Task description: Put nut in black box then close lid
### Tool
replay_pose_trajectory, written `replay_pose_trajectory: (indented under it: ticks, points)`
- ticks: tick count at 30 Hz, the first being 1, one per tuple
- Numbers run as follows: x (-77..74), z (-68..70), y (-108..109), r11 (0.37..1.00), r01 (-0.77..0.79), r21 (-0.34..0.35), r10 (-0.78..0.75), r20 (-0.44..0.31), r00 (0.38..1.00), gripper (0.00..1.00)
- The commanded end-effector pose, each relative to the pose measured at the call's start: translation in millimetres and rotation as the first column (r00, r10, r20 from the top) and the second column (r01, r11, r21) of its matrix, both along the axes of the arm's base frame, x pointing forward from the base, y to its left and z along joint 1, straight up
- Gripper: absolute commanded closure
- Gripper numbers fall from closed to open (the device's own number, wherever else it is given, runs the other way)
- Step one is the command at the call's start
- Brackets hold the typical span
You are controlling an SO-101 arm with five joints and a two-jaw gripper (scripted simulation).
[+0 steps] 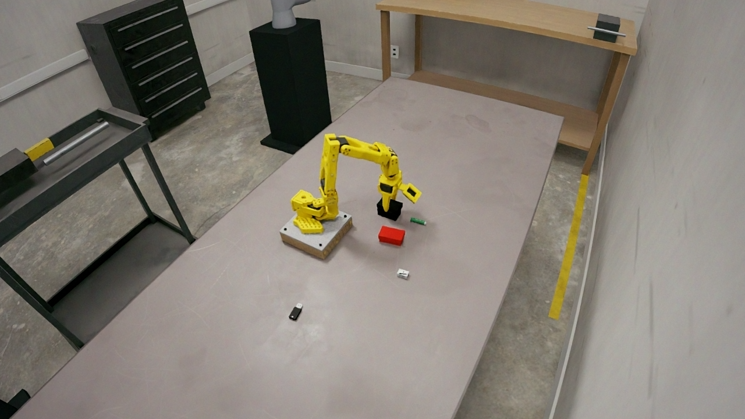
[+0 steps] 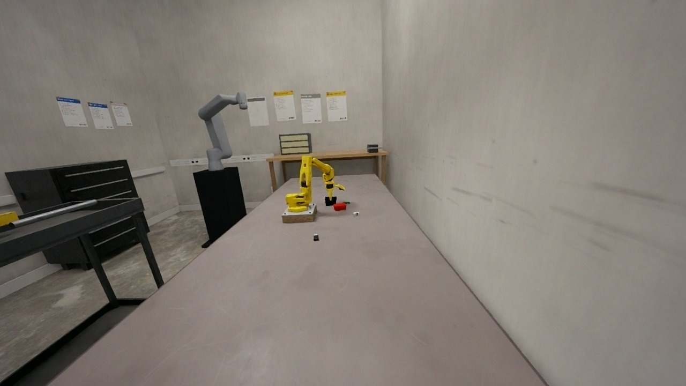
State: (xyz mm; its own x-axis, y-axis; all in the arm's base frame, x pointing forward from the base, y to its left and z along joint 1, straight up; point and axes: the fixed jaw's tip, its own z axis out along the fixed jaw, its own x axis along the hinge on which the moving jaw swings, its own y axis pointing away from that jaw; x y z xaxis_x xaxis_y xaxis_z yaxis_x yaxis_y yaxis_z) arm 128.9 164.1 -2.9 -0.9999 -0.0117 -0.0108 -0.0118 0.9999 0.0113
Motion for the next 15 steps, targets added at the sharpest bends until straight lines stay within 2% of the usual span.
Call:
replay_pose_trajectory:
  ticks: [1, 15]
  points:
    - [-3.4, -5.0, -3.5, 1.000, 0.001, -0.020, -0.001, -0.018, 1.000, 0.80]
    - [-3.4, 3.2, -3.4, 1.000, 0.001, -0.020, -0.001, -0.018, 1.000, 0.80]
